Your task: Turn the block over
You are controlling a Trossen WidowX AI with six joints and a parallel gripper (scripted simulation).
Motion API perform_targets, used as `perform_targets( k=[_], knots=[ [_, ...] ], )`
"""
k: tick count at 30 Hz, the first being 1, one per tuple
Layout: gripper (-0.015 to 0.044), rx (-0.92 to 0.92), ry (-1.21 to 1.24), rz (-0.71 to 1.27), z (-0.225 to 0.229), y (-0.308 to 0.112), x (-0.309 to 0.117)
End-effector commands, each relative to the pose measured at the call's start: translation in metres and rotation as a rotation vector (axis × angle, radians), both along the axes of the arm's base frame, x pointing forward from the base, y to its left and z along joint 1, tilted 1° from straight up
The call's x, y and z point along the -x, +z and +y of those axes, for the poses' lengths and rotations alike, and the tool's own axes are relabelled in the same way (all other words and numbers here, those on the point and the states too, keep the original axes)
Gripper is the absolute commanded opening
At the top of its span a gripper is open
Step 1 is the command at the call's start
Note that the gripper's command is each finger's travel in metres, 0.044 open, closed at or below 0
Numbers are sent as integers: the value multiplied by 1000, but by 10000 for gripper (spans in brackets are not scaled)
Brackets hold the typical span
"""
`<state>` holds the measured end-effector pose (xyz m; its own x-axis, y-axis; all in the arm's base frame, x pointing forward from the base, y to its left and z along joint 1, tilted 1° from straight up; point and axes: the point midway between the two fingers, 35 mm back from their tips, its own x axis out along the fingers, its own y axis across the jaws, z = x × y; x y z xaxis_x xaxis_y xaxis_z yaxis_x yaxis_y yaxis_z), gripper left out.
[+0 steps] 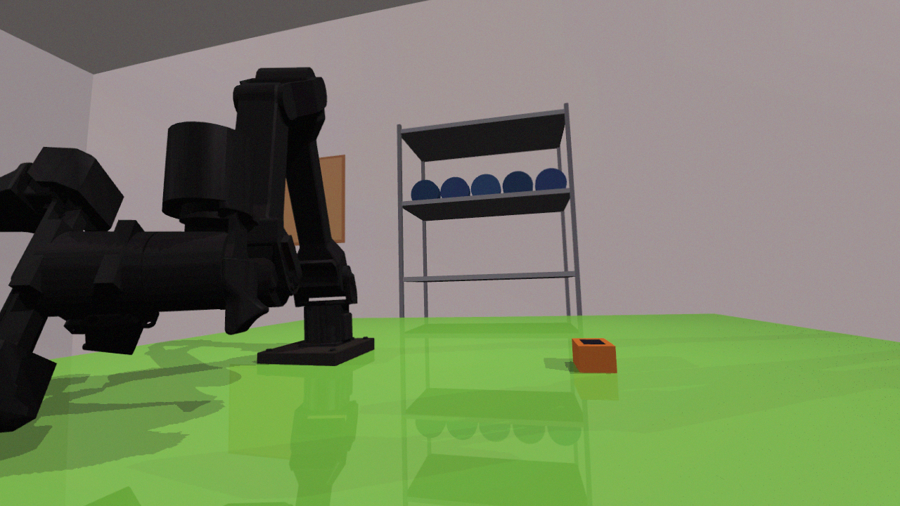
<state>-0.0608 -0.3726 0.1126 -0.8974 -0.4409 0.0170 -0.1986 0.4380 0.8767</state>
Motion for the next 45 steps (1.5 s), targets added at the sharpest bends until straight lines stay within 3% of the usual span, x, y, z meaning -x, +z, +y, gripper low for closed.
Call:
perform_targets(
  k=[1,11,20,30,36,45],
  knots=[
    [426,-13,9,5,-2,0,-2],
    [440,-693,539,416,-72,-13,-147],
    [440,-1157,1000,924,-65,-29,-284],
    [440,-1361,1369,1435,0,-32,-386],
    [440,-1479,1678,1965,81,-36,-447],
    [440,-1409,2055,2689,207,-23,-473]
  ],
)
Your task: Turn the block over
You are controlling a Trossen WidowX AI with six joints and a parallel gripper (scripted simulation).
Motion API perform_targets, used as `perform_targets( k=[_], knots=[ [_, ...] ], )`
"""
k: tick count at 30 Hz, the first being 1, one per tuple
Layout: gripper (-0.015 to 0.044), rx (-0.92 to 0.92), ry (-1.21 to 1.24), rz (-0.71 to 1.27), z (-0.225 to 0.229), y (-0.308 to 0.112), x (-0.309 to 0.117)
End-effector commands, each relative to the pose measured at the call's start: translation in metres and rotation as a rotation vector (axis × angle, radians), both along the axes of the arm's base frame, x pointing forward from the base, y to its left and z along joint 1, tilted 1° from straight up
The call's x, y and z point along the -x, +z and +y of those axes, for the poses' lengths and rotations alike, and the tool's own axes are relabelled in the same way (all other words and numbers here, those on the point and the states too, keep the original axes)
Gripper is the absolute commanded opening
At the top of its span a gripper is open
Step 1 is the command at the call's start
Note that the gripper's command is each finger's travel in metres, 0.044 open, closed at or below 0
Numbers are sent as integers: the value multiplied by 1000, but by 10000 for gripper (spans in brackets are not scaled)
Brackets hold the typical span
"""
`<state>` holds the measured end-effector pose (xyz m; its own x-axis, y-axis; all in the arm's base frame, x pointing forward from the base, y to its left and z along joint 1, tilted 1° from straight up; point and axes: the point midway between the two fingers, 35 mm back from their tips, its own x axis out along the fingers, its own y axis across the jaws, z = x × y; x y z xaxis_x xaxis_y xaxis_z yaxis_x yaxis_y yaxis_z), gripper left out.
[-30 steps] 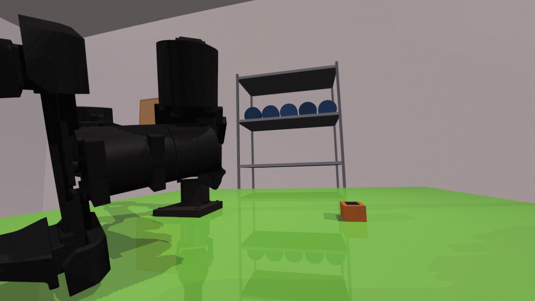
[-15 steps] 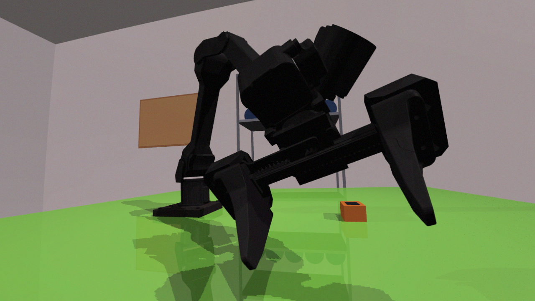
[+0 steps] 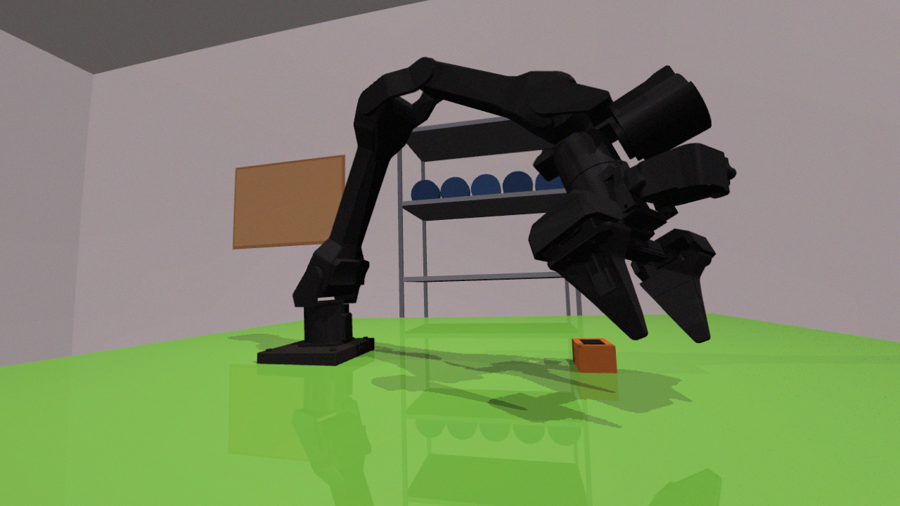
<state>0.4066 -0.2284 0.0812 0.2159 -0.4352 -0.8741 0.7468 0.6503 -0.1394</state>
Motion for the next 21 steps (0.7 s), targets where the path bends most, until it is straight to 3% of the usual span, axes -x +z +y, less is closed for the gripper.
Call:
perform_targets(
  k=[1,8,16,21],
  knots=[
    [440,-146,353,188,75,11,-5],
    [440,-314,741,375,157,35,17],
    [440,-321,755,381,159,34,18],
    [440,-321,755,381,159,1,17]
  ],
)
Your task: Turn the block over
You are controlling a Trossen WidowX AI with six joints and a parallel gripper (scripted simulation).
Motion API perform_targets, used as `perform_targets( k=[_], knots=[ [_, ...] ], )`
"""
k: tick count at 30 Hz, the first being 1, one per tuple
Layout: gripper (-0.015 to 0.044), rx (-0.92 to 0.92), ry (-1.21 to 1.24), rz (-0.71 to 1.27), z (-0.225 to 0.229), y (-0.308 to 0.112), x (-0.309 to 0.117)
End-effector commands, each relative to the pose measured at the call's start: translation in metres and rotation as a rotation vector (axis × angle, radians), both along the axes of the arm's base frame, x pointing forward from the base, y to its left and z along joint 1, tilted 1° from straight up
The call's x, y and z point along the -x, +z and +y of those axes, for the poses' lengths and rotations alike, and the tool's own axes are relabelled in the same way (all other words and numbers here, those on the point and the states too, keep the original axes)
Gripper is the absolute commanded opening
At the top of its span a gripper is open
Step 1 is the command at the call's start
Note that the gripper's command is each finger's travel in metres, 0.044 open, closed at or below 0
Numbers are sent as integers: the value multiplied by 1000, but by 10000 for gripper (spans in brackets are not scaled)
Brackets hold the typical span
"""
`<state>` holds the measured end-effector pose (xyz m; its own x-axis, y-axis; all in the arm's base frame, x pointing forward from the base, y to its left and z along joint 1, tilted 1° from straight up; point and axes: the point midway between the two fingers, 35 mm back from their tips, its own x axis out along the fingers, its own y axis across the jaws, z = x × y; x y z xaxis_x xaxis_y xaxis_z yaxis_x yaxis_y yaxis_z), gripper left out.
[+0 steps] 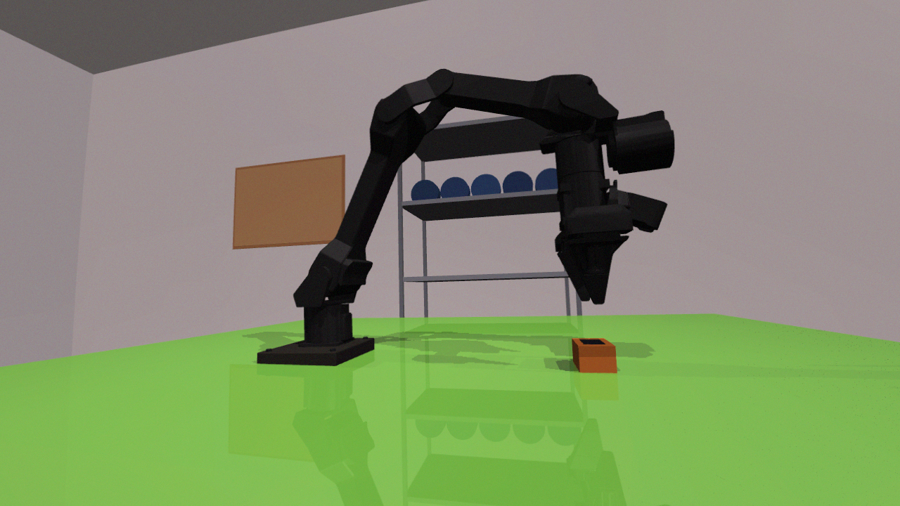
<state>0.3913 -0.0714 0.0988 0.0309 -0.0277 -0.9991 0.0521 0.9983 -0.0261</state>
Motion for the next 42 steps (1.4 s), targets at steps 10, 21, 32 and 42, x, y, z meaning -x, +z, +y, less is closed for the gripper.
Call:
perform_targets(
  k=[10,21,32,42],
  knots=[
    [440,-9,6,15,1,-34,1],
    [440,-9,6,15,1,-52,1],
    [387,-9,6,15,1,-64,1],
    [242,-9,6,15,1,-64,1]
  ],
)
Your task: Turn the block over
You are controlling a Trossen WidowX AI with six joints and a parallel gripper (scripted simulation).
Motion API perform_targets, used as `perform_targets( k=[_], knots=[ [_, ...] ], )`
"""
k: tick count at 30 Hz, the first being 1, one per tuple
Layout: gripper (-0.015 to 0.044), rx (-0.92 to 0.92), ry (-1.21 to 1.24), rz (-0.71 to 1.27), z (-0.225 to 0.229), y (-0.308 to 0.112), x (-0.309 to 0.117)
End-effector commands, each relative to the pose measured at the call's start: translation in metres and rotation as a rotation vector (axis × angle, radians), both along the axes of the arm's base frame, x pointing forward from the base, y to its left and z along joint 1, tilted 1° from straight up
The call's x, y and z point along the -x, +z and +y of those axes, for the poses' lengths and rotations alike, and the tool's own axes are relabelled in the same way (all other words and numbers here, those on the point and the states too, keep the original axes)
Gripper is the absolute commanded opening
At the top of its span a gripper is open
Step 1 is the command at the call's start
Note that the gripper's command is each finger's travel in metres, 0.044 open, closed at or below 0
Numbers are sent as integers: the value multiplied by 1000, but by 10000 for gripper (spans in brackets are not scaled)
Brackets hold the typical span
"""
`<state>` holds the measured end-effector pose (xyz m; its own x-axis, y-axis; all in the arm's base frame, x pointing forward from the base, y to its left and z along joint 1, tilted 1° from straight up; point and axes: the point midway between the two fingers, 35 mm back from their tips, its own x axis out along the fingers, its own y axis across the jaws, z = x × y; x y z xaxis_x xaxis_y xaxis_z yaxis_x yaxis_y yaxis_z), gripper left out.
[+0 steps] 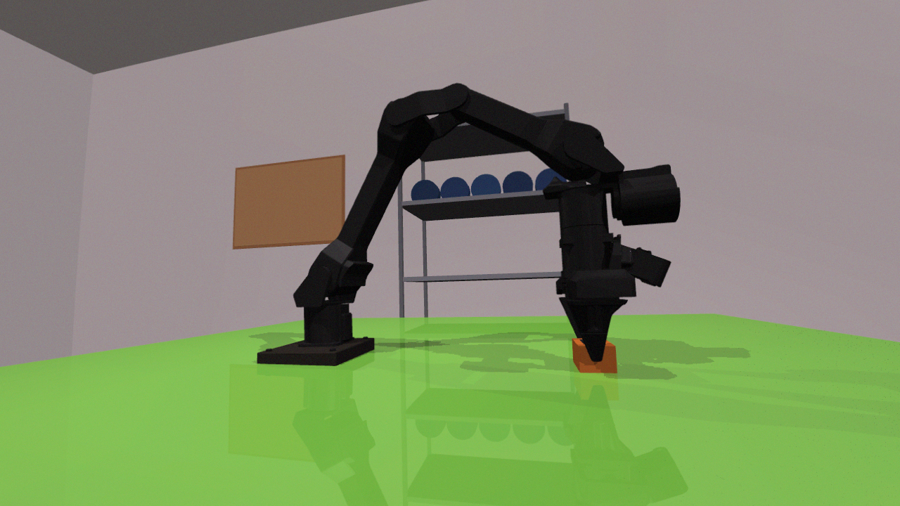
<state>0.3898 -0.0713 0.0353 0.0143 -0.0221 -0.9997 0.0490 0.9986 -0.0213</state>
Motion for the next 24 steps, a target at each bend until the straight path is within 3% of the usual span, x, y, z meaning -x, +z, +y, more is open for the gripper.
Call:
perform_targets(
  k=[1,15,20,24],
  knots=[
    [236,-4,3,-1,1,0,0],
    [142,-4,3,-1,1,0,0],
    [11,-4,3,-2,1,21,0],
    [0,-4,3,-2,1,30,0]
  ],
)
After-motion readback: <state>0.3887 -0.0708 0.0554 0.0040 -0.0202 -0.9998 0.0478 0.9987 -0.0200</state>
